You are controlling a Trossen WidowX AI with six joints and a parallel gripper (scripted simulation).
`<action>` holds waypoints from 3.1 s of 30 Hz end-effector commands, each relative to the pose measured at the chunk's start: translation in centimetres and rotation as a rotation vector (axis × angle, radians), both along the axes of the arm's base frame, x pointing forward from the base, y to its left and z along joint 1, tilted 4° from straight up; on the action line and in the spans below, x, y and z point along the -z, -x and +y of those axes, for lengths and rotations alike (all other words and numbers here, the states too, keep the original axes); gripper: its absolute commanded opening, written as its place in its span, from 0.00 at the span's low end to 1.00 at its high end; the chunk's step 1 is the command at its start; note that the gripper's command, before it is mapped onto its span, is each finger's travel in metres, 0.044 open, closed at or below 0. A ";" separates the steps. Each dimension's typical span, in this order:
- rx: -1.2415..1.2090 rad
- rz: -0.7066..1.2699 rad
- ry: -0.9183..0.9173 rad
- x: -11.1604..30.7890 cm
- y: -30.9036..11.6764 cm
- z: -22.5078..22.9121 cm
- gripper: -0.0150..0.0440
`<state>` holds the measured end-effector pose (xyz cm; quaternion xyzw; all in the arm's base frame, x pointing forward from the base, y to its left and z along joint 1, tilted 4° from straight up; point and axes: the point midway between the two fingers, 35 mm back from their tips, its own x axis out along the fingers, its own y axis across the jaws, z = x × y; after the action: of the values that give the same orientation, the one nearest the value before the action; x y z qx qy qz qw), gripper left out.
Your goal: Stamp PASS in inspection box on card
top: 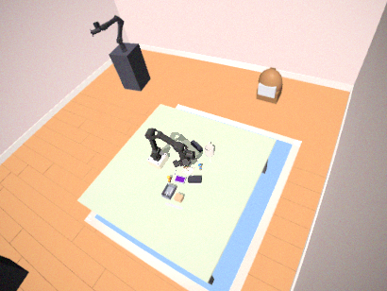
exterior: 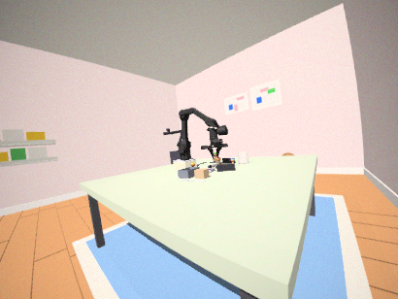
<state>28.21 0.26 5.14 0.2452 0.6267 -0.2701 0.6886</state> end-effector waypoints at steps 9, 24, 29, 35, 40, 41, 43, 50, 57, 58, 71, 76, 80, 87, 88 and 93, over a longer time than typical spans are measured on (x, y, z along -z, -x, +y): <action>0.000 0.008 0.002 1.0 0.2 -0.1 0.25; 0.000 0.008 0.002 2.0 0.1 -0.1 0.25; 0.000 0.008 0.002 2.3 0.1 -0.2 0.25; 0.000 0.008 0.002 2.7 0.1 -0.2 0.25; 0.000 0.008 0.001 3.1 0.1 -0.2 0.25; 0.000 0.008 0.001 3.1 0.1 -0.2 0.25; 0.000 0.008 0.001 3.3 0.1 -0.2 0.25; 0.000 0.007 0.001 3.7 0.1 -0.2 0.25; -0.002 0.006 0.000 4.2 0.2 -0.3 0.25; -0.002 0.006 0.000 4.2 0.2 -0.3 0.25; -0.003 0.005 0.000 4.3 0.2 -0.3 0.25; -0.003 0.005 -0.001 4.4 0.2 -0.3 0.25; -0.003 0.005 -0.001 4.5 0.2 -0.3 0.25; -0.003 0.005 -0.001 4.6 0.2 -0.3 0.25; -0.003 0.005 -0.001 4.6 0.1 -0.3 0.25; -0.003 0.005 -0.001 4.7 0.1 -0.3 0.25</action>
<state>28.17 -0.04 0.56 0.2449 0.6271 -0.2707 0.6881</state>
